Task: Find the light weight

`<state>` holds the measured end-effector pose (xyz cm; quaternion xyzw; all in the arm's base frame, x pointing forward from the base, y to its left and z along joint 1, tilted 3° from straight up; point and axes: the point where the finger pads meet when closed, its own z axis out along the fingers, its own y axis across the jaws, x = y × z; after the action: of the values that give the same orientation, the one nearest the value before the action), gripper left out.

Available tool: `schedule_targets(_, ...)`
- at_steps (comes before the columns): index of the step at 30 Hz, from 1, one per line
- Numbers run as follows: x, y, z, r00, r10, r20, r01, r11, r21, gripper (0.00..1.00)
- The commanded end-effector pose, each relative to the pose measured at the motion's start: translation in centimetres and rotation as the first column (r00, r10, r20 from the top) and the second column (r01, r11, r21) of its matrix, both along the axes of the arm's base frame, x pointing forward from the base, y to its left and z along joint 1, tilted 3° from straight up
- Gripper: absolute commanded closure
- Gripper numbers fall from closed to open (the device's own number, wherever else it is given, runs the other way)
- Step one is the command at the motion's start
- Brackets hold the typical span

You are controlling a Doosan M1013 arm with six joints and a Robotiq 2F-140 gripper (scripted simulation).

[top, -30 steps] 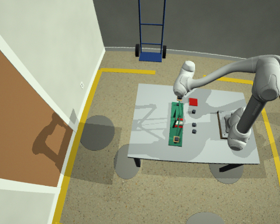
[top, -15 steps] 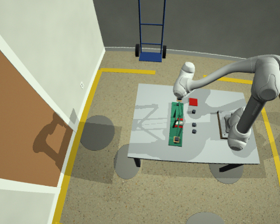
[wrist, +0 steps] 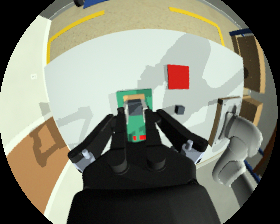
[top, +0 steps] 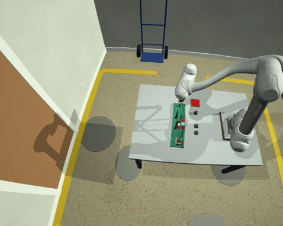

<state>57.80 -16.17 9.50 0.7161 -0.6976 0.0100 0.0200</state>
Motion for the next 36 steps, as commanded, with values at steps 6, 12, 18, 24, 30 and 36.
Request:
schedule_targets(6, 0.0, 0.2, -0.6, 1.0, 0.0, 0.0, 0.0, 1.0, 0.0, 0.76)
schedule_targets(12, 0.0, 0.3, -0.8, 1.0, 0.0, 0.0, 0.0, 1.0, 0.0, 0.76)
schedule_targets(18, 0.0, 0.4, -1.3, 1.0, 0.0, 0.0, 0.0, 1.0, 0.0, 0.76)
schedule_targets(24, 0.0, 0.4, -1.4, 1.0, 0.0, 0.0, 0.0, 1.0, 0.0, 0.76)
schedule_targets(30, 0.0, 0.4, -1.4, 1.0, 0.0, 0.0, 0.0, 1.0, 0.0, 0.76)
schedule_targets(36, 0.0, 0.4, -1.4, 1.0, 0.0, 0.0, 0.0, 1.0, 0.0, 0.76)
